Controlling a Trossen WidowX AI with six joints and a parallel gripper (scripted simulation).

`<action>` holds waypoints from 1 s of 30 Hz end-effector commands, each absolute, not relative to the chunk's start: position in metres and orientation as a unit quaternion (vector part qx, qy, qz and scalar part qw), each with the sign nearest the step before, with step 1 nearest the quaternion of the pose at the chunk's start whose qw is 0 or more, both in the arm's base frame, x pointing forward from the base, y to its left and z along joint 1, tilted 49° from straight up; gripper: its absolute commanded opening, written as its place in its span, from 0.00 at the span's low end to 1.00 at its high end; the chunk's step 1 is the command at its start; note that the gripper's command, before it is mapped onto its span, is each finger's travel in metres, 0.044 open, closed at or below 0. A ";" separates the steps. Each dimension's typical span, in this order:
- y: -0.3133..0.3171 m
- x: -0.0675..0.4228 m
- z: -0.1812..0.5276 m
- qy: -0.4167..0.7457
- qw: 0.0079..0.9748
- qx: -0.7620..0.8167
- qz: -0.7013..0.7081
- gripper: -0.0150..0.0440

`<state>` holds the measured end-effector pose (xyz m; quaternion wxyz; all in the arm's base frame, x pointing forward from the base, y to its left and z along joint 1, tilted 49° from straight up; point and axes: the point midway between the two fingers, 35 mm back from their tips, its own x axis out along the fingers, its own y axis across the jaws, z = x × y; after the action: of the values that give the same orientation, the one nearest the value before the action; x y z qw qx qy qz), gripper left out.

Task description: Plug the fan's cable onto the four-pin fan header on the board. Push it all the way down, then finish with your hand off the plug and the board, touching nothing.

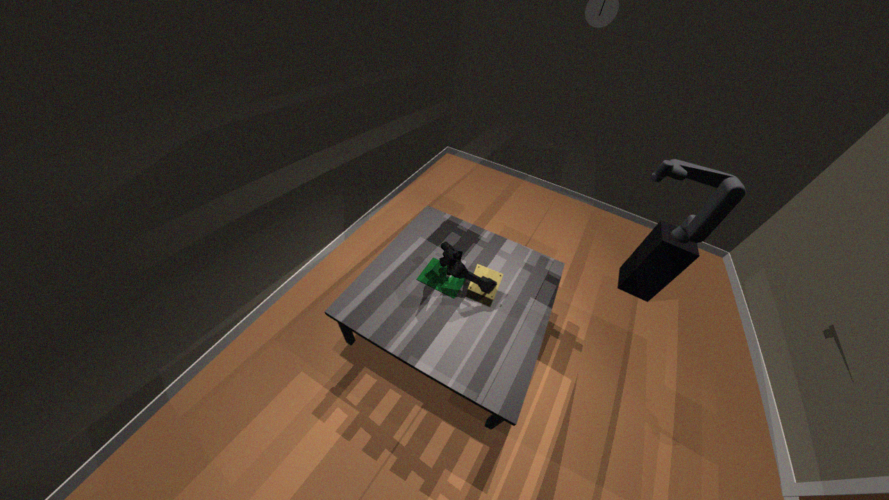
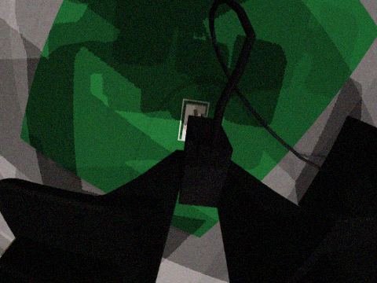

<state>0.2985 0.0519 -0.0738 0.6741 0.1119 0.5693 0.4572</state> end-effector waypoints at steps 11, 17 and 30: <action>0.066 0.293 -0.085 0.573 0.668 0.115 0.460 0.25; 0.066 0.293 -0.085 0.573 0.668 0.115 0.460 0.25; 0.067 0.296 -0.084 0.574 0.668 0.117 0.458 0.25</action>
<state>0.2948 0.0664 -0.0844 0.6685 0.1154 0.5742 0.4583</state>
